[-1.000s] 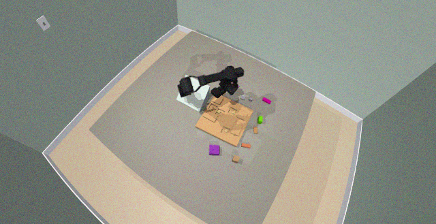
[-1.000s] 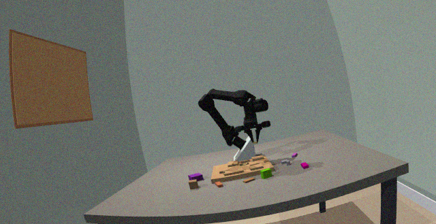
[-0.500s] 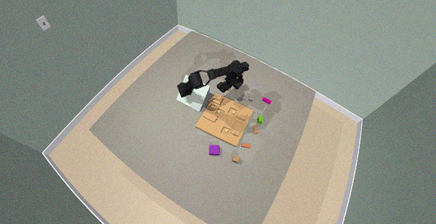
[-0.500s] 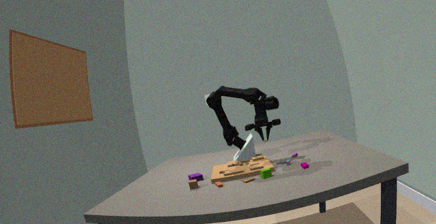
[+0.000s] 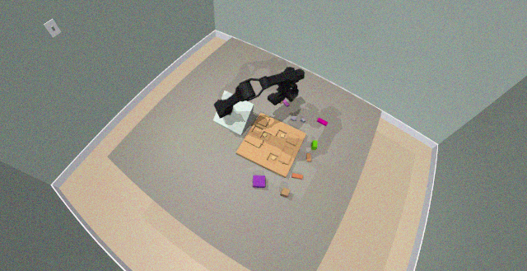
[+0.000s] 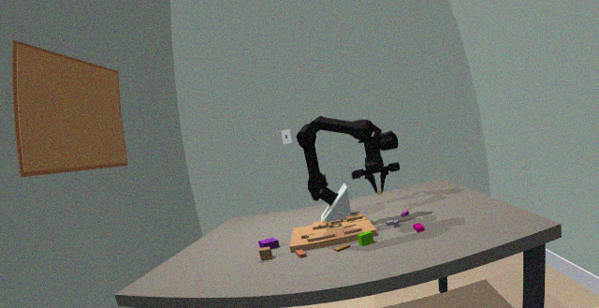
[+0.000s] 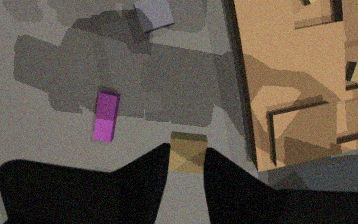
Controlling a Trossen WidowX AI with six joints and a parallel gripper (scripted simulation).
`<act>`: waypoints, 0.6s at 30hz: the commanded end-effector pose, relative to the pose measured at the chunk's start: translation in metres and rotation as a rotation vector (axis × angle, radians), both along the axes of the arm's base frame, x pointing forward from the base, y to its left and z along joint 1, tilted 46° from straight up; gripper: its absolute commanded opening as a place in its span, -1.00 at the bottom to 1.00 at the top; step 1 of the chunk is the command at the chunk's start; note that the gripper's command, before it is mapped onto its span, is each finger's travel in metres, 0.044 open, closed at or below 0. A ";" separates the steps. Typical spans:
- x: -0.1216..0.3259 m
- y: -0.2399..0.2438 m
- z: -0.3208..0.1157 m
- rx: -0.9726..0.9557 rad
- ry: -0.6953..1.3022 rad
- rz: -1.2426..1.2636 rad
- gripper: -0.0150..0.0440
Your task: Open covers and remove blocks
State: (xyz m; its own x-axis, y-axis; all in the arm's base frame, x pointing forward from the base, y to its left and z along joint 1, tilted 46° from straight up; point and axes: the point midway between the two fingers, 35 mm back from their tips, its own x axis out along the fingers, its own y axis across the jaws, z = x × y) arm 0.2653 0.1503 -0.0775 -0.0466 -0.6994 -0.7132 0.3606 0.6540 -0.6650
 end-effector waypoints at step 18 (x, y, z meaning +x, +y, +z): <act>0.001 -0.010 -0.030 -0.001 0.000 -0.005 -0.22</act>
